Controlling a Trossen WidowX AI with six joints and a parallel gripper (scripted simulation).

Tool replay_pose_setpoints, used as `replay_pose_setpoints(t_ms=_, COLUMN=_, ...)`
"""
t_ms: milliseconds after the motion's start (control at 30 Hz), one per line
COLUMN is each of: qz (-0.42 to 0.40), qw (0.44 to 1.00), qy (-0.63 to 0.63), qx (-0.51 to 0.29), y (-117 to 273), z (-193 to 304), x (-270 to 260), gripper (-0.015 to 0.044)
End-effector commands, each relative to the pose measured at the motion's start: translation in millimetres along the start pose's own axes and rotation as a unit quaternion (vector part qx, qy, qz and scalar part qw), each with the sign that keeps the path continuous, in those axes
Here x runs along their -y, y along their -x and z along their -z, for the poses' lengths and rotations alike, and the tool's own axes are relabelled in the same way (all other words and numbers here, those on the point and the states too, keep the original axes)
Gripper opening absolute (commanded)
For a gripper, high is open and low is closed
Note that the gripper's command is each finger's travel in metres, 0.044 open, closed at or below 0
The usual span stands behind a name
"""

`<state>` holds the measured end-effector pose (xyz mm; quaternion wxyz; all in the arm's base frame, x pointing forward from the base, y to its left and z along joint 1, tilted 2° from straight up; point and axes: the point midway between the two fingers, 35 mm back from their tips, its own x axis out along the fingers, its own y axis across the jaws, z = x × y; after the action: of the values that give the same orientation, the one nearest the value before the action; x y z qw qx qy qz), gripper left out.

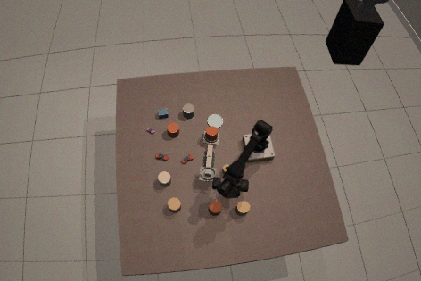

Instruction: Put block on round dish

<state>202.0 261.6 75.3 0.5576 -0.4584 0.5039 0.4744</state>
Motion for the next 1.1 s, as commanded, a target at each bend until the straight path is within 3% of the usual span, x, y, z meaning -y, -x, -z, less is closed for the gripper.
replay_pose_setpoints(t_ms=0, qz=0.0, qw=1.0, qy=-0.006, qx=-0.007, y=2, z=4, x=1, gripper=0.0387)
replay_pose_setpoints(t_ms=167, qz=0.015, qw=0.999, qy=-0.035, qx=-0.001, y=13, z=9, x=21, gripper=0.026)
replay_pose_setpoints(t_ms=567, qz=0.006, qw=0.998, qy=-0.062, qx=-0.011, y=53, z=78, x=113, gripper=0.026)
replay_pose_setpoints(t_ms=1067, qz=0.003, qw=0.998, qy=-0.062, qx=-0.012, y=39, z=86, x=120, gripper=0.026)
